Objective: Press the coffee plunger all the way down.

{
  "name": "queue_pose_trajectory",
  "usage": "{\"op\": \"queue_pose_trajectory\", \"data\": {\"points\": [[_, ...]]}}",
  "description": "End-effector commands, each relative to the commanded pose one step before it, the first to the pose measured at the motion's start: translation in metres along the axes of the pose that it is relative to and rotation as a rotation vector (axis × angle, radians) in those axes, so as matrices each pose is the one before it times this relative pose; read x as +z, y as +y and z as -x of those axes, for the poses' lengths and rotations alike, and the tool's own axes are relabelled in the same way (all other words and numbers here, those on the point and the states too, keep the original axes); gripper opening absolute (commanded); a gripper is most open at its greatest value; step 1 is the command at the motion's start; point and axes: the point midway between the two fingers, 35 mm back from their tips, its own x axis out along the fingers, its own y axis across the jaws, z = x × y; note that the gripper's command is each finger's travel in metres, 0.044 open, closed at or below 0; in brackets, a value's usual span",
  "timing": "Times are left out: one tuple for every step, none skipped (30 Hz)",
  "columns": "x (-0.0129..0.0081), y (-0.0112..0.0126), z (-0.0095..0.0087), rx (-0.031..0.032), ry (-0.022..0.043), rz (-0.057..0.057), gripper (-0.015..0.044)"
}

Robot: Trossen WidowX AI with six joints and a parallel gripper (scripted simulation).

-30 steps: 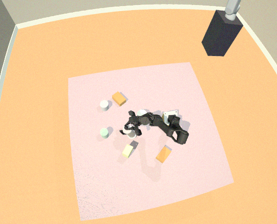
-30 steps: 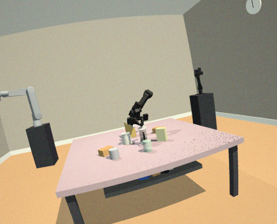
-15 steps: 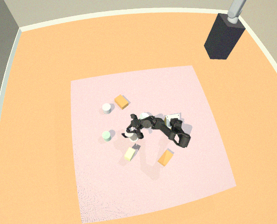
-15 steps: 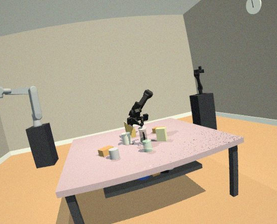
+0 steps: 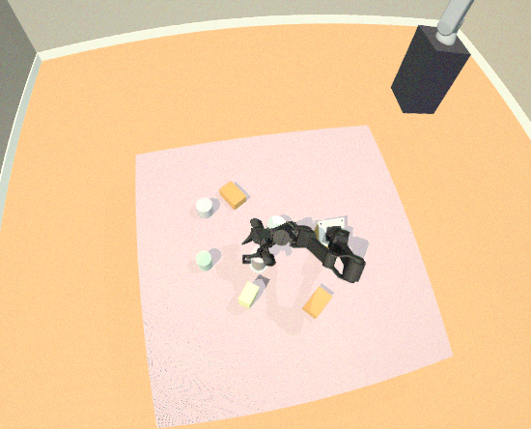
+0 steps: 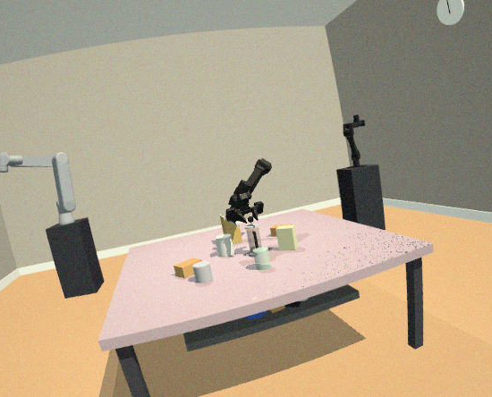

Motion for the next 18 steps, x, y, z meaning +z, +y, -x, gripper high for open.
{"op": "queue_pose_trajectory", "data": {"points": [[-0.00006, -0.00168, 0.00007, -0.00924, -0.00177, 0.0014, 0.0357], [0.00000, 0.00000, 0.00000, 0.00000, 0.00000, 0.0000, 0.0383], [0.00000, 0.00000, 0.00000, 0.00000, 0.00000, 0.0000, 0.0410], [0.00000, 0.00000, 0.00000, 0.00000, 0.00000, 0.0000, 0.0436], [0.00000, 0.00000, 0.00000, 0.00000, 0.00000, 0.0000, 0.0440], [0.00000, 0.00000, 0.00000, 0.00000, 0.00000, 0.0000, 0.0440], [0.00000, 0.00000, 0.00000, 0.00000, 0.00000, 0.0000, 0.0440], [0.00284, -0.00047, 0.00093, -0.00226, -0.00838, 0.0011, 0.0440], [0.00322, 0.00075, 0.00112, -0.00061, -0.00779, -0.0089, 0.0440], [0.00111, -0.00011, 0.00149, -0.00066, 0.00170, 0.0007, 0.0440], [0.00116, -0.00004, 0.00157, -0.00092, 0.00373, 0.0016, 0.0440], [0.00222, -0.00011, 0.00319, -0.00108, 0.00321, 0.0011, 0.0440], [0.00295, -0.00001, 0.00451, -0.00120, 0.00416, 0.0013, 0.0440], [0.00367, 0.00024, 0.00609, -0.00106, 0.00495, 0.0014, 0.0440], [0.00379, 0.00059, 0.00688, -0.00052, 0.00478, 0.0011, 0.0440], [0.00389, 0.00106, 0.00778, 0.00016, 0.00444, 0.0007, 0.0440], [0.00385, 0.00163, 0.00864, 0.00101, 0.00381, 0.0002, 0.0440], [0.00363, 0.00225, 0.00928, 0.00194, 0.00286, -0.0003, 0.0440]]}}
